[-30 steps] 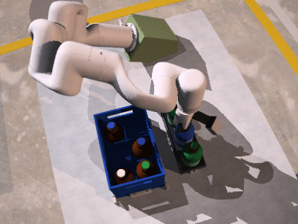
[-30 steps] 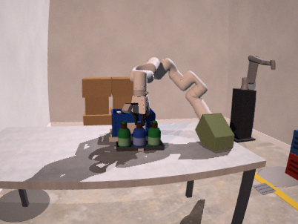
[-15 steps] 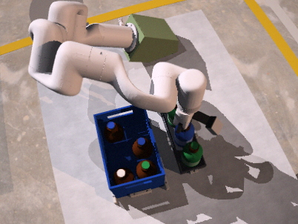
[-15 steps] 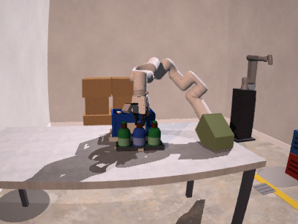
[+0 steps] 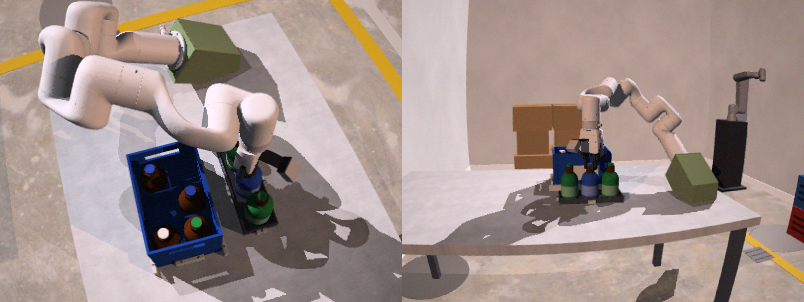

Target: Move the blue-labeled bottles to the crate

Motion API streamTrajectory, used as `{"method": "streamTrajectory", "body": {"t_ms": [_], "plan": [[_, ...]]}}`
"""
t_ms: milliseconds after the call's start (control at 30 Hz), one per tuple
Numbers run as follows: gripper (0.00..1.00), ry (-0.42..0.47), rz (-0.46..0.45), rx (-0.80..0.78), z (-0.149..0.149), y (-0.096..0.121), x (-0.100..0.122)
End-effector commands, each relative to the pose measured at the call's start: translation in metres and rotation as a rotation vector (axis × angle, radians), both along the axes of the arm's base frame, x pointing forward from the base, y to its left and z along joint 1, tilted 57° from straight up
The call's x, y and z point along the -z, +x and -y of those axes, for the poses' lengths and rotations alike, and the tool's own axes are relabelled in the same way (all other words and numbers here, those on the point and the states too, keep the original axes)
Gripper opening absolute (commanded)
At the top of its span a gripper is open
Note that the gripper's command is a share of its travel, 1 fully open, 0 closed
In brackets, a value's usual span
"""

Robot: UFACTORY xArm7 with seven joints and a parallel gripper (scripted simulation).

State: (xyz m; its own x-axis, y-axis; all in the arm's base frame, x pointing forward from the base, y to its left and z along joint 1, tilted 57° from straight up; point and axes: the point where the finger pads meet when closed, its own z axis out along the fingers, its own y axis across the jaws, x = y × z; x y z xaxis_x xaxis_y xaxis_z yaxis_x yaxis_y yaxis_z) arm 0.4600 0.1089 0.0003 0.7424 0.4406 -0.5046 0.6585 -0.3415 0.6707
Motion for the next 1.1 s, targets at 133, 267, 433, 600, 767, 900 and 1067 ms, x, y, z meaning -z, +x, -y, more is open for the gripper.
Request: {"method": "streamTrajectory", "body": {"t_ms": [133, 267, 433, 600, 767, 900, 1067], "plan": [[0.00, 0.005, 0.002, -0.005, -0.008, 0.000, -0.004], [0.00, 0.005, 0.002, -0.005, -0.011, -0.001, -0.006], [0.00, 0.005, 0.002, -0.005, -0.013, -0.002, -0.008], [0.00, 0.005, 0.002, -0.005, -0.018, -0.003, -0.012], [0.00, 0.005, 0.002, -0.005, -0.023, -0.004, -0.015], [0.00, 0.005, 0.002, -0.005, -0.025, -0.004, -0.017], [0.00, 0.005, 0.002, -0.005, -0.029, -0.005, -0.020]]}}
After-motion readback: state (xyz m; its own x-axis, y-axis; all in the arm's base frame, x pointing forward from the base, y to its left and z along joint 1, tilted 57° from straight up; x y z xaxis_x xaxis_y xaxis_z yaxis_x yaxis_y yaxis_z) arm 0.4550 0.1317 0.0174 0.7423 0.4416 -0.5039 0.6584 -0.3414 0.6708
